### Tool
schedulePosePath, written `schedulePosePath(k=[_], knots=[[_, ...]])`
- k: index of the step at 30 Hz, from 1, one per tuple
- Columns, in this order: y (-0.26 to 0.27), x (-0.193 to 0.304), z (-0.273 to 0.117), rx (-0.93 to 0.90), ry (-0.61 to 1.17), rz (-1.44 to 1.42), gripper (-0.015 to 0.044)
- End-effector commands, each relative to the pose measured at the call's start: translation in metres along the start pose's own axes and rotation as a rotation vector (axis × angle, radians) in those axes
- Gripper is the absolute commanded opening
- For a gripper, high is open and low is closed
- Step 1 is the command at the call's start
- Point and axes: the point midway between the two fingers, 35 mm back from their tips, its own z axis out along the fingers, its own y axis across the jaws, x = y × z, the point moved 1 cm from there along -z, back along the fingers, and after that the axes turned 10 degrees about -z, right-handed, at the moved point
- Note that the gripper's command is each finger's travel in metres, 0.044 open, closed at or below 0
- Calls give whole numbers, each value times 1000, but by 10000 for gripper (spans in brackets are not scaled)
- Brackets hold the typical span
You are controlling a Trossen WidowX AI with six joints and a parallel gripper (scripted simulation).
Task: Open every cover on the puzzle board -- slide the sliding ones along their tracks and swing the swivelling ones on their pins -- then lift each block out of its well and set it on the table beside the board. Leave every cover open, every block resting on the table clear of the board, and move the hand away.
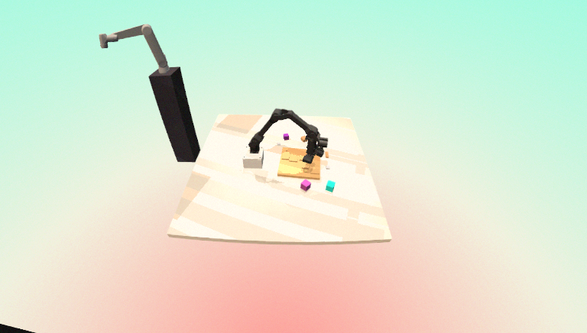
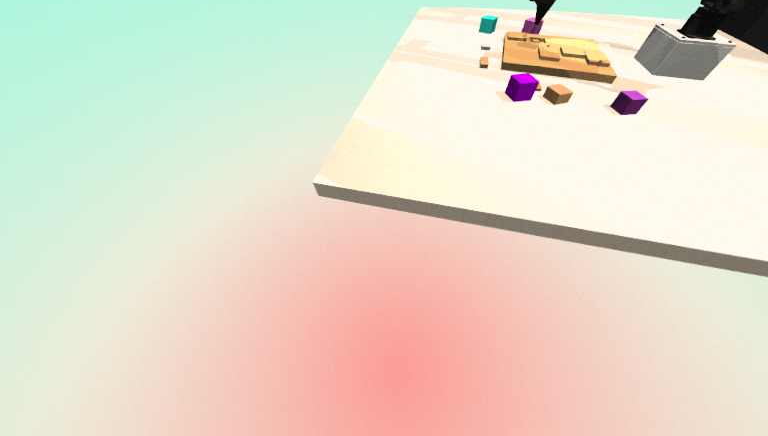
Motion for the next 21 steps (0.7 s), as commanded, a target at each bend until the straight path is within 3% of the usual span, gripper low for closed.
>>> schedulePosePath(k=[1,21], knots=[[17,12,-1,-1,3,141,0],[96,96,-8,-4,10,1027,0]])
